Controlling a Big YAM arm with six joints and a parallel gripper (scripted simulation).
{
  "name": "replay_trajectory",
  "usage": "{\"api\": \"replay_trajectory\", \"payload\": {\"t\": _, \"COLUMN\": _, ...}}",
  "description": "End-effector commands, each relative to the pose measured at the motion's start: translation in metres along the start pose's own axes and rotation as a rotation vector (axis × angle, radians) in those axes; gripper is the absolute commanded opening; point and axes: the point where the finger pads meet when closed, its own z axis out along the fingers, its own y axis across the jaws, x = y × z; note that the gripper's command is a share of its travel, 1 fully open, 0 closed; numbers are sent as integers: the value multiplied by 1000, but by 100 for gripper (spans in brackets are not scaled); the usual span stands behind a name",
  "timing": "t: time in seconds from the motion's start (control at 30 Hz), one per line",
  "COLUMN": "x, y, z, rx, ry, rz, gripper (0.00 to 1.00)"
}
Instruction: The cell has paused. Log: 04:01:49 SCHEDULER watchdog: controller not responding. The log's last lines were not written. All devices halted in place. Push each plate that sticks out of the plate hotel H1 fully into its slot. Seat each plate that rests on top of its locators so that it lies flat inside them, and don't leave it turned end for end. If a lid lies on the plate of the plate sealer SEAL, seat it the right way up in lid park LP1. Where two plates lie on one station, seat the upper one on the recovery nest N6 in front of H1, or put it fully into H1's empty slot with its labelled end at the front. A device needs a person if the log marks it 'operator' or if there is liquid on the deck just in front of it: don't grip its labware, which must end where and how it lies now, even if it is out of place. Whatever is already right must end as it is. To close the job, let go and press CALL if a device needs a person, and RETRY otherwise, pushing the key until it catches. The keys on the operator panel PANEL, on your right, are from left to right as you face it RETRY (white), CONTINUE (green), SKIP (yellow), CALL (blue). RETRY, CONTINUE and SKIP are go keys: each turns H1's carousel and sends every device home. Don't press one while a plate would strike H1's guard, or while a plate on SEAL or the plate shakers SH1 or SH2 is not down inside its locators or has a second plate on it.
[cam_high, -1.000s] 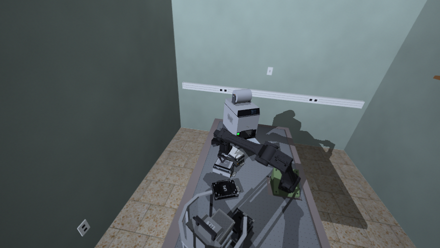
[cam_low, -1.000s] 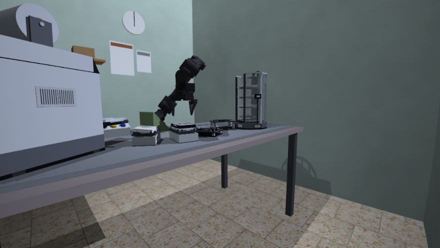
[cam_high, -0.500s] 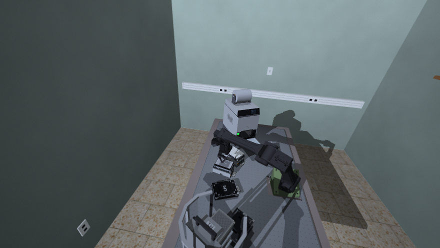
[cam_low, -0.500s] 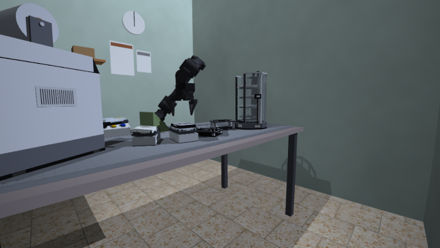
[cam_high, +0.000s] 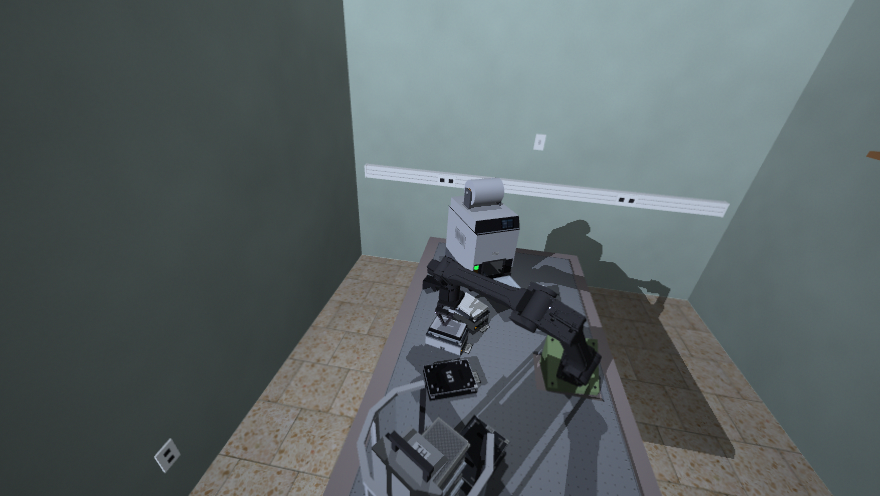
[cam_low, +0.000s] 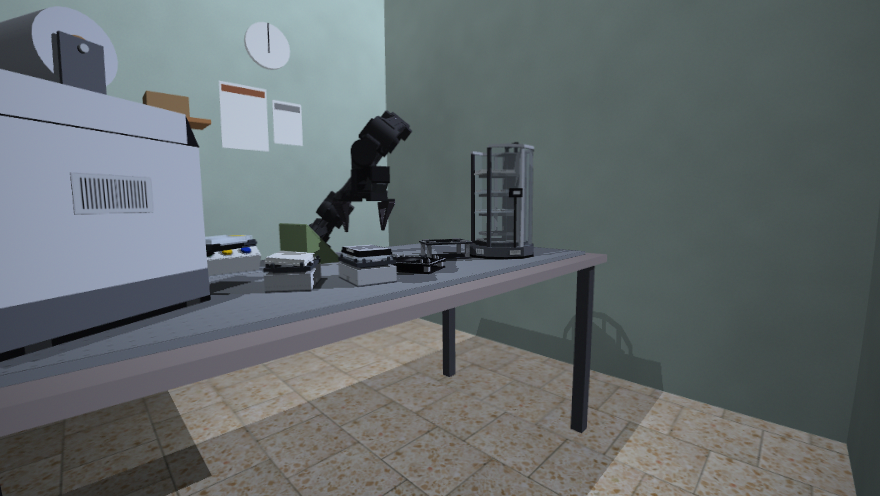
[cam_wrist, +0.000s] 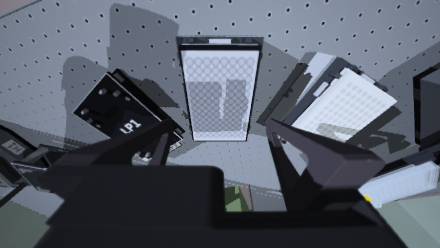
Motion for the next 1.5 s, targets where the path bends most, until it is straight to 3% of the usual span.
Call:
{"api": "replay_trajectory", "payload": {"t": 0.0, "x": 1, "y": 6, "z": 11, "rx": 1, "ry": 17, "rz": 0, "gripper": 100}}
{"api": "replay_trajectory", "payload": {"t": 0.17, "x": 0, "y": 6, "z": 11, "rx": 2, "ry": 16, "rz": -1, "gripper": 100}}
{"api": "replay_trajectory", "payload": {"t": 1.47, "x": 3, "y": 3, "z": 61, "rx": -1, "ry": 20, "rz": 2, "gripper": 100}}
